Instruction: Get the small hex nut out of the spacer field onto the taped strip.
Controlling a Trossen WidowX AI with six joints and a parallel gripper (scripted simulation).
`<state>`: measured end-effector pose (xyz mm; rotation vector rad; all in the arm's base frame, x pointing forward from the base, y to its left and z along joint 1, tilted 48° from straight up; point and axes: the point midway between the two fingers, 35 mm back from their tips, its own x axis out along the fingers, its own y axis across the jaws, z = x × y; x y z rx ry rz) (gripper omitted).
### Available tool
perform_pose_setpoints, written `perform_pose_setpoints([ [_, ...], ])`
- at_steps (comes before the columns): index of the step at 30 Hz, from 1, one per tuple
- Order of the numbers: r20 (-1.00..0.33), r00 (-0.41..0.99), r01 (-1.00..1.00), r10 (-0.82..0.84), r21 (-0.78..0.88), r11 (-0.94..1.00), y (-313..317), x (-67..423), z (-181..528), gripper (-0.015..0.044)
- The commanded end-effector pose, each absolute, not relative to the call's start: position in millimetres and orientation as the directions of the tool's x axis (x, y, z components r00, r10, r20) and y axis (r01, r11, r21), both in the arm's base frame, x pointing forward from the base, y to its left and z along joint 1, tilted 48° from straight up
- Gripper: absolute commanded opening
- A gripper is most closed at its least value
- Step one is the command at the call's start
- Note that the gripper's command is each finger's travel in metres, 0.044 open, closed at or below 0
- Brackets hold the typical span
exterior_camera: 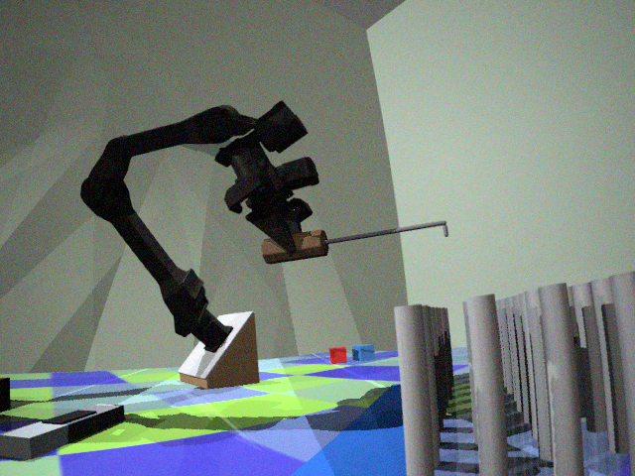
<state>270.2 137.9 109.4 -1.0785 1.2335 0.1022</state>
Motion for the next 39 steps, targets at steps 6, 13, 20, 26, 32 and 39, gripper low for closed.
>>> perform_pose_setpoints([
  [6, -0.774, 0.403, -0.570, -0.487, -0.629, 0.528, 93, 266, 136, 0.0000],
  [13, -0.767, 0.404, -0.562, -0.499, -0.638, 0.526, 75, 262, 144, 0.0000],
  [20, -0.775, 0.397, -0.565, -0.492, -0.629, 0.534, 58, 271, 124, 0.0000],
  [26, -0.779, 0.394, -0.566, -0.487, -0.624, 0.539, 36, 278, 102, 0.0000],
  [32, -0.779, 0.396, -0.564, -0.486, -0.624, 0.540, 13, 282, 81, 0.0000],
  [39, -0.772, 0.403, -0.560, -0.491, -0.632, 0.535, -15, 282, 60, 0.0000],
])
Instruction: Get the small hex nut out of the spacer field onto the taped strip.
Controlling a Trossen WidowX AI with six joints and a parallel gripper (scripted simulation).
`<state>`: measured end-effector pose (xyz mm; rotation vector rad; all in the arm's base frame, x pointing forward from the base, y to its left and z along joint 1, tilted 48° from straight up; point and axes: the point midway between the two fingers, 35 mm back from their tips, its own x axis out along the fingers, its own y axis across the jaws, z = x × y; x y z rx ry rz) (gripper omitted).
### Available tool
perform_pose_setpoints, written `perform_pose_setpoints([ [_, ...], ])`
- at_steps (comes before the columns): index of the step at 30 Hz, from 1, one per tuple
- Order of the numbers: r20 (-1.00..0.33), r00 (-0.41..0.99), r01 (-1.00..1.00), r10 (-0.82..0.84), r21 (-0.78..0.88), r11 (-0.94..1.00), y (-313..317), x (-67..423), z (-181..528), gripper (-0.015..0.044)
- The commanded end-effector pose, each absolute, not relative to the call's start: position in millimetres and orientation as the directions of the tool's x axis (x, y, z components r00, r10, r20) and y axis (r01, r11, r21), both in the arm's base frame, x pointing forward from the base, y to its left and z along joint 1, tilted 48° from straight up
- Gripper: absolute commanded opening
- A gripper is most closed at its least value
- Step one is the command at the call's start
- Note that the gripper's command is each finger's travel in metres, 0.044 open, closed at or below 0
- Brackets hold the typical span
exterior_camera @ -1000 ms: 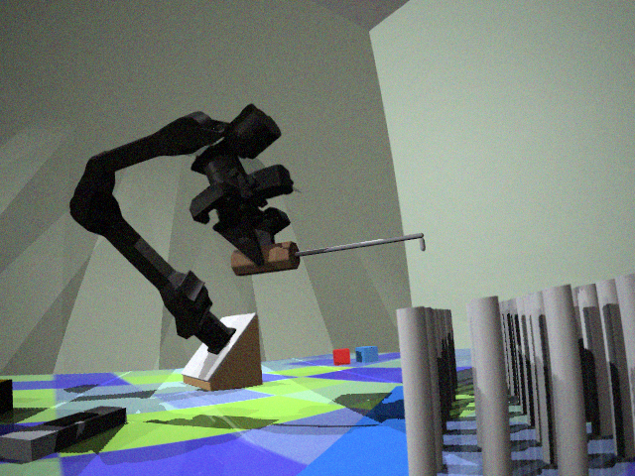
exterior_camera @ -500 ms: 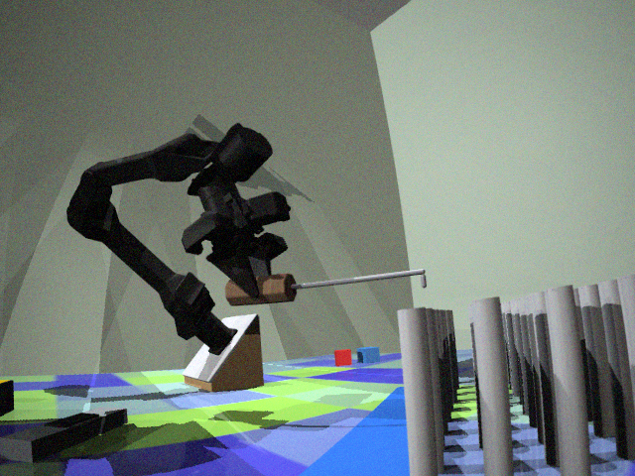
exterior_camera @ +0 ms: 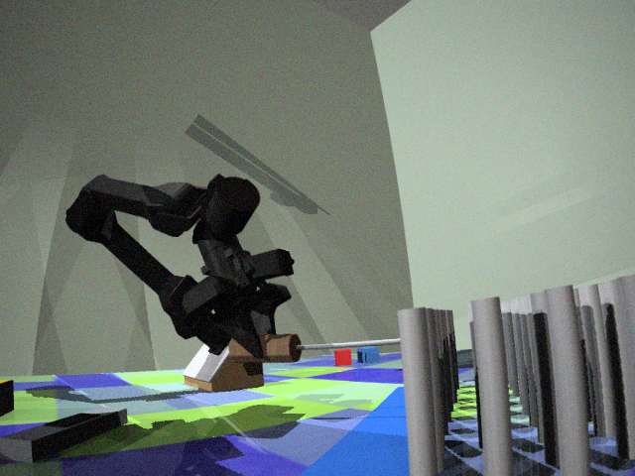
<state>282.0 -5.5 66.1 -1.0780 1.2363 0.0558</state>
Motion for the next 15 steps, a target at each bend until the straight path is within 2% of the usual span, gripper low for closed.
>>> perform_pose_setpoints([
  [1, -0.771, 0.404, -0.559, -0.492, -0.634, 0.534, -20, 281, 57, 0.0000],
  [15, -0.761, 0.412, -0.557, -0.501, -0.645, 0.523, -40, 278, 41, 0.0000],
])
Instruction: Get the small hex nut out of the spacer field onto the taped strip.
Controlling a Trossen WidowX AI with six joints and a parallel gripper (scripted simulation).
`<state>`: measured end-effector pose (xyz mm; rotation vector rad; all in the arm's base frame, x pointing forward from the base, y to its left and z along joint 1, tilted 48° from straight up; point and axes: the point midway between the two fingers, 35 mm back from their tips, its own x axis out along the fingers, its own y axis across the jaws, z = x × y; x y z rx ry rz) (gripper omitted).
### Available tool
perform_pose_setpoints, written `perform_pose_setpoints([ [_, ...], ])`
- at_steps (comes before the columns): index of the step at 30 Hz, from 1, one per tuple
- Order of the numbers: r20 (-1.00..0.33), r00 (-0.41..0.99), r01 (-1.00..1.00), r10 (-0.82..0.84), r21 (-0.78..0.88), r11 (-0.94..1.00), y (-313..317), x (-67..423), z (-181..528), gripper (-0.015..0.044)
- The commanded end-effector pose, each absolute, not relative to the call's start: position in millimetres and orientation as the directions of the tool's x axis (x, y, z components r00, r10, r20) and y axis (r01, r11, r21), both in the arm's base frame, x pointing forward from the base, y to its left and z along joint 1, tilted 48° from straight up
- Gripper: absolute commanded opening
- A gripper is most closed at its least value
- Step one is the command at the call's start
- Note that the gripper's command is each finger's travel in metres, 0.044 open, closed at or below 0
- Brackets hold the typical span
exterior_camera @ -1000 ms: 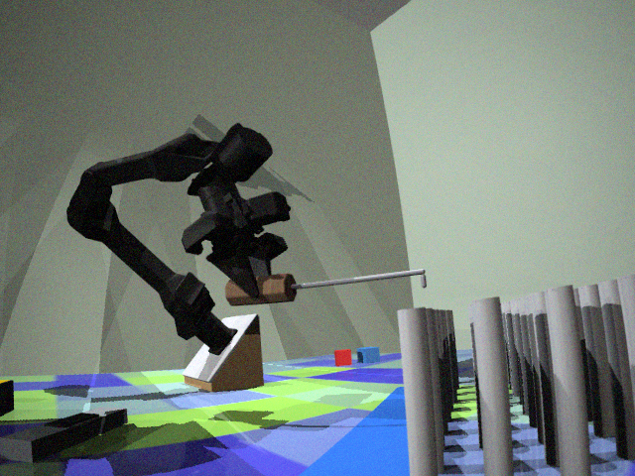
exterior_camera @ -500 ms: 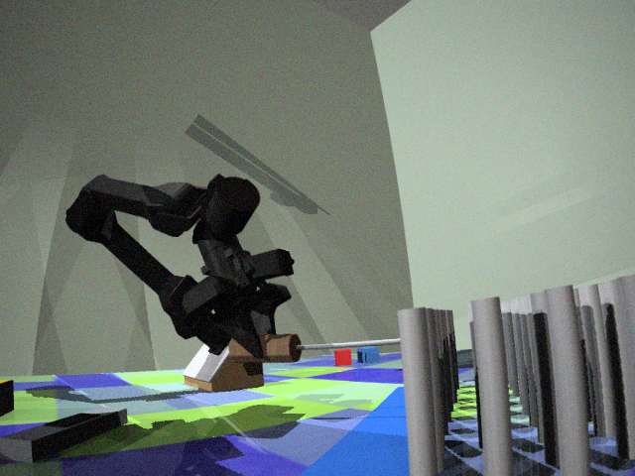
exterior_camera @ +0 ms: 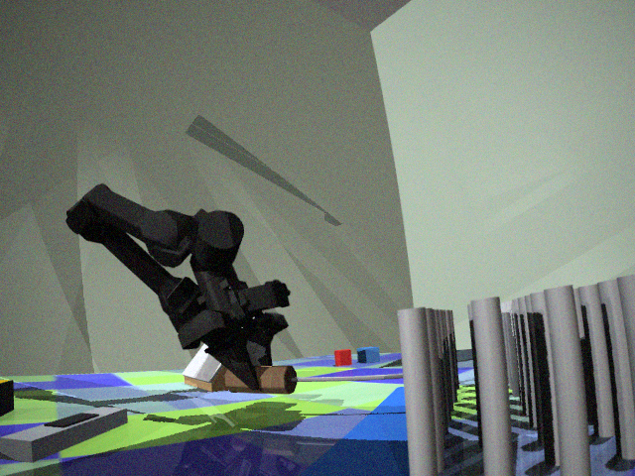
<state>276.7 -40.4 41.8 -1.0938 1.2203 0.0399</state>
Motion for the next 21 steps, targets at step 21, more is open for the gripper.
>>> perform_pose_setpoints([
  [21, -0.761, 0.412, -0.558, -0.501, -0.645, 0.522, -35.5, 286.4, 37.0, 0.0000],
])
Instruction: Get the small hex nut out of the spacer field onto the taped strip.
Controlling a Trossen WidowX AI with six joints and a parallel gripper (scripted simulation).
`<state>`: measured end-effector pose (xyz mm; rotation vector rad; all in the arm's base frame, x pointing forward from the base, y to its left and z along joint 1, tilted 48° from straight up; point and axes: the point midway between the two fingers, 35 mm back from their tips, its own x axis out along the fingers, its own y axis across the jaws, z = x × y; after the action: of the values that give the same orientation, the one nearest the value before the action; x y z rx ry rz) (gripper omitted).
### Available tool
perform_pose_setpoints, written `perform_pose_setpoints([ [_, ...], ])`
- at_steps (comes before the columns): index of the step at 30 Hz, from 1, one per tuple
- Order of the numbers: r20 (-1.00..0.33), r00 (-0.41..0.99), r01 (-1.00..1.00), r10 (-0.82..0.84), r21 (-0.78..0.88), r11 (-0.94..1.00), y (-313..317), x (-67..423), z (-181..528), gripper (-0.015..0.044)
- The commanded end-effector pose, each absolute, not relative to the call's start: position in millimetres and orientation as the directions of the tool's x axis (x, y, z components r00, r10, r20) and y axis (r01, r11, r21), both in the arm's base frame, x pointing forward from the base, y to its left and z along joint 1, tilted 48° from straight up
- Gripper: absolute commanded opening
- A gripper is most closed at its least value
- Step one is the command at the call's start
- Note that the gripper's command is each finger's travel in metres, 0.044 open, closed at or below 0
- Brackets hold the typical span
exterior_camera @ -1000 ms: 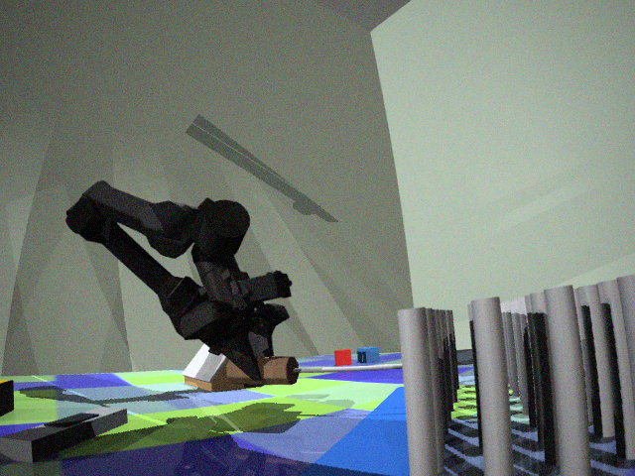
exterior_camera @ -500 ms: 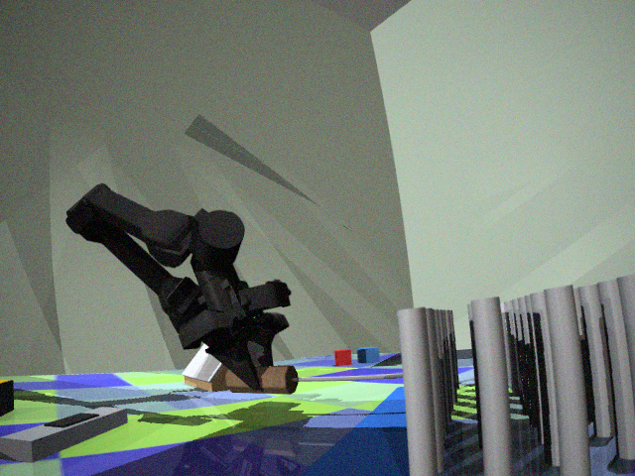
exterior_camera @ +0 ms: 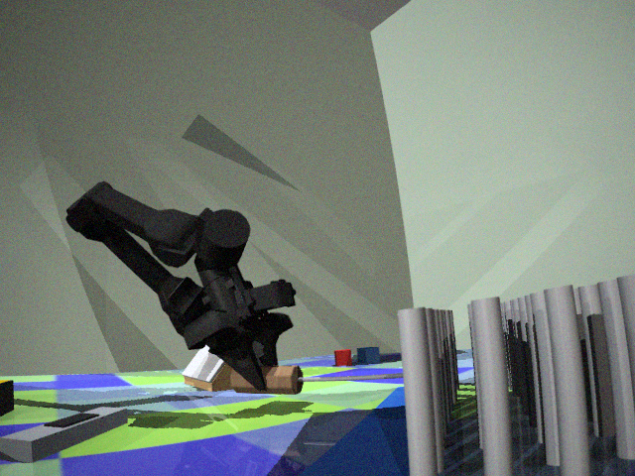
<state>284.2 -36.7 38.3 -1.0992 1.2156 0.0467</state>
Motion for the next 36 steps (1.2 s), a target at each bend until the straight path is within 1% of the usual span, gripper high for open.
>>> perform_pose_setpoints([
  [1, -0.761, 0.412, -0.558, -0.501, -0.645, 0.522, -35, 287, 37, 0.0000],
  [36, -0.761, 0.413, -0.557, -0.501, -0.646, 0.522, -29, 302, 30, 0.0000],
])
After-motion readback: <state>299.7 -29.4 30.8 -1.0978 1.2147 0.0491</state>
